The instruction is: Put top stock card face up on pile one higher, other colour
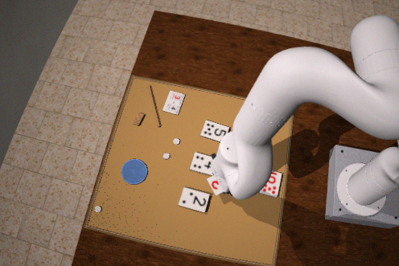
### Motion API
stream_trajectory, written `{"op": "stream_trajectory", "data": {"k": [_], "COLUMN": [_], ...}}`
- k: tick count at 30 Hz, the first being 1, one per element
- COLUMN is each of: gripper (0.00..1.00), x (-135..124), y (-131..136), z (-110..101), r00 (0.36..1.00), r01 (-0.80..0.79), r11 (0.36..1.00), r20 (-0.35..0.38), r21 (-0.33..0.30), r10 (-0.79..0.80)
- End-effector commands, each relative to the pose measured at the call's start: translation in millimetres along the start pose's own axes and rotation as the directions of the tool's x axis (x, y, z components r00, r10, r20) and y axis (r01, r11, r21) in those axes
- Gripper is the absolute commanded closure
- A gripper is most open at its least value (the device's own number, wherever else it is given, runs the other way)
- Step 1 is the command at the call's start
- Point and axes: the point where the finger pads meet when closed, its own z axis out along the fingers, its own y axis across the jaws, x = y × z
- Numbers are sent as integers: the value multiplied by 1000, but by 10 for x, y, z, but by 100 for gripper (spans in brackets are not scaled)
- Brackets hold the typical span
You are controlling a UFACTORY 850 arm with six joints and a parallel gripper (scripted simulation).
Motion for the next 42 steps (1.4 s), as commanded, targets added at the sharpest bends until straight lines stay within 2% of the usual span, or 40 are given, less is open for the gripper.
{"op": "stream_trajectory", "data": {"k": [1, 3, 6, 8, 13, 21, 29, 42], "gripper": [35, 35, 35, 35, 35, 35, 35, 35], "x": [-33, -46, -48, -68, -99, -133, -144, -144], "y": [-165, -248, -260, -391, -595, -818, -884, -889], "z": [-16, -21, -22, -30, -42, -56, -60, -60], "r00": [990, 978, 976, 945, 874, 765, 727, 724], "r01": [-138, -208, -218, -327, -486, -644, -686, -690], "r11": [990, 978, 976, 945, 874, 765, 727, 724], "r20": [2, 2, 2, 2, 2, 2, 2, 2], "r21": [0, 0, 0, 0, 0, -1, -1, -1], "r10": [138, 208, 218, 326, 486, 644, 686, 690]}}
